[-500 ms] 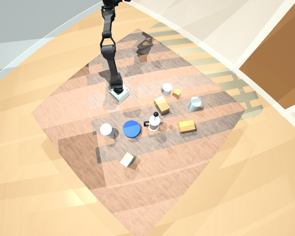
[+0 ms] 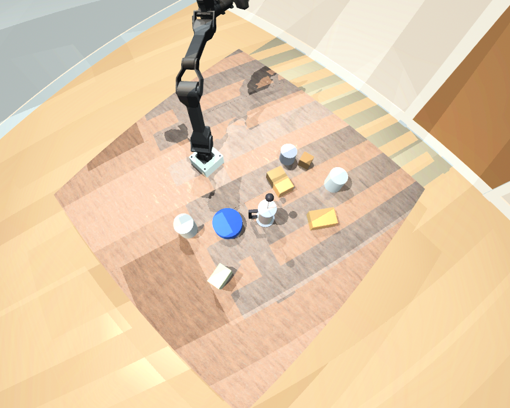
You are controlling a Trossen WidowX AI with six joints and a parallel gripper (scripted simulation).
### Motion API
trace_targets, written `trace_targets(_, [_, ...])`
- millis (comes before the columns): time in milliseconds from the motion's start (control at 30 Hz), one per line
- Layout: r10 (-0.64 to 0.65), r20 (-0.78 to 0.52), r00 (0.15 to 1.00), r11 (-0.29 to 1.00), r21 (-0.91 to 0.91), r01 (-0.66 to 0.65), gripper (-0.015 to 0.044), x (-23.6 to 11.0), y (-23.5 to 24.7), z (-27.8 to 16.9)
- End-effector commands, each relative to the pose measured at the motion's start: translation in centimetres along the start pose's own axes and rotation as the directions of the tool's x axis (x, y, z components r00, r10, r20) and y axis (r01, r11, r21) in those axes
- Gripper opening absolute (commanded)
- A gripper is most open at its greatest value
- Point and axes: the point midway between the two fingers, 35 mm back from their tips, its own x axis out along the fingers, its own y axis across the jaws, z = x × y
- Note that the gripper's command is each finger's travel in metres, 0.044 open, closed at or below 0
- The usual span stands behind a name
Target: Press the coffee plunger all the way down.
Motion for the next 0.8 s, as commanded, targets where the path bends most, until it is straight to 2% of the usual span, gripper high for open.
trace_targets(0, [-0.058,-0.006,0.998,0.998,-0.033,0.058,0.0440,0.7,-3.9,-0.8])
trace_targets(233, [-0.185,-0.079,0.980,0.980,-0.086,0.178,0.0440,2.2,-12.2,-4.4])
trace_targets(433, [-0.317,-0.190,0.929,0.945,-0.151,0.291,0.0440,1.8,-20.8,-8.8])
trace_targets(600, [-0.435,-0.272,0.858,0.900,-0.156,0.407,0.0440,-0.4,-28.4,-12.1])
trace_targets(767, [-0.540,-0.359,0.761,0.841,-0.187,0.508,0.0440,-4.2,-35.4,-15.5])
